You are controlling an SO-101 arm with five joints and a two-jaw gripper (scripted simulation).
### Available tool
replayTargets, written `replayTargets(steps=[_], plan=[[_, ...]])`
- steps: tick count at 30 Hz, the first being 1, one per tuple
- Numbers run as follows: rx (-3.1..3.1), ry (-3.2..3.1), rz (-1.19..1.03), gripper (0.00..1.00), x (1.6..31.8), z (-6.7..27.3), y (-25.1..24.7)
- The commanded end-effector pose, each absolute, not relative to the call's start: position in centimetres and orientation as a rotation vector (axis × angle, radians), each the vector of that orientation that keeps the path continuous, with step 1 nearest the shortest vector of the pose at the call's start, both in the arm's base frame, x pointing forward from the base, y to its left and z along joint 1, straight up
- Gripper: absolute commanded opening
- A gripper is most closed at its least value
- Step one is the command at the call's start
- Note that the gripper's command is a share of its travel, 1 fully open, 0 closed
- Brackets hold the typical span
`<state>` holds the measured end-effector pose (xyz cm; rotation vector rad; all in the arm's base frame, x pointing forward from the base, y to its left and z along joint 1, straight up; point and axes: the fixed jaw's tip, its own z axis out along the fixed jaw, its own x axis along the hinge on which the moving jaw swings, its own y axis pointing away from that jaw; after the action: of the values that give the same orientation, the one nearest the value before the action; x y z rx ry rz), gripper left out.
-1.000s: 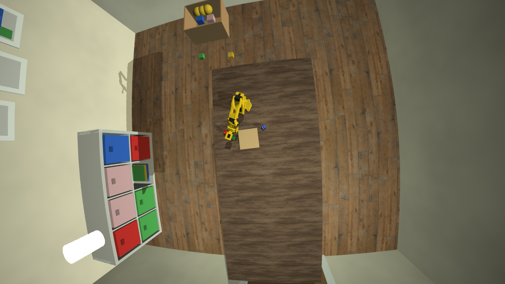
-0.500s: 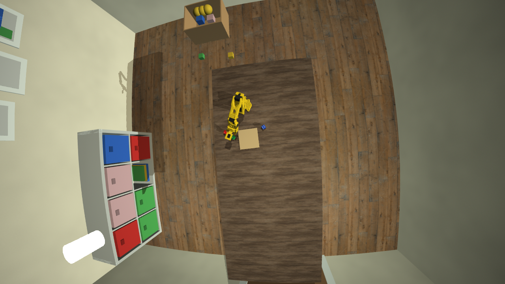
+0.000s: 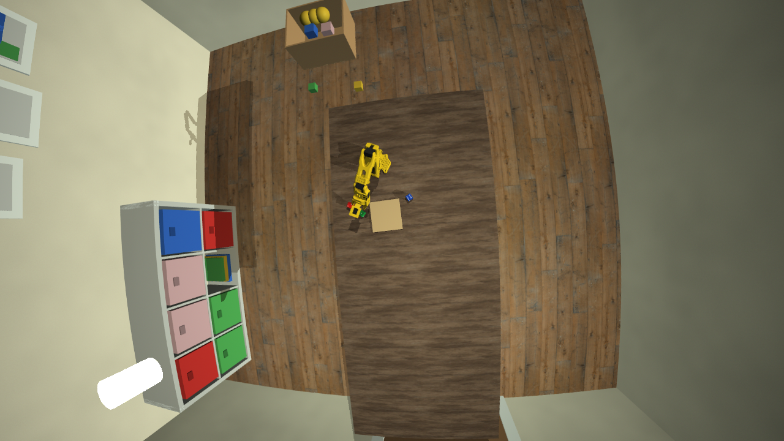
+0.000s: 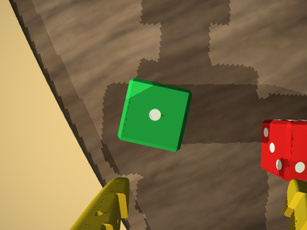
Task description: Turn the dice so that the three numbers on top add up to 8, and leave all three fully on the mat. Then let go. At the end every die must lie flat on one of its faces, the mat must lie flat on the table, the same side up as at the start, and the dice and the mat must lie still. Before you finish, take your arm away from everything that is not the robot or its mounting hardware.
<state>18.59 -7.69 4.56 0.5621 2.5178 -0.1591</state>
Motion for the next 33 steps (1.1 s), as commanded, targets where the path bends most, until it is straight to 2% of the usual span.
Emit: replayTargets(steps=[1,10,21,33], plan=[[0.529,2.475,-0.168,0.31,19.4,5.5,-7.8],[0.446,2.489,-0.142,0.31,19.7,5.5,-6.5],[0.07,2.522,-0.021,0.31,20.0,5.6,-0.3],[-0.614,2.459,0.197,0.31,16.1,5.6,9.5]])
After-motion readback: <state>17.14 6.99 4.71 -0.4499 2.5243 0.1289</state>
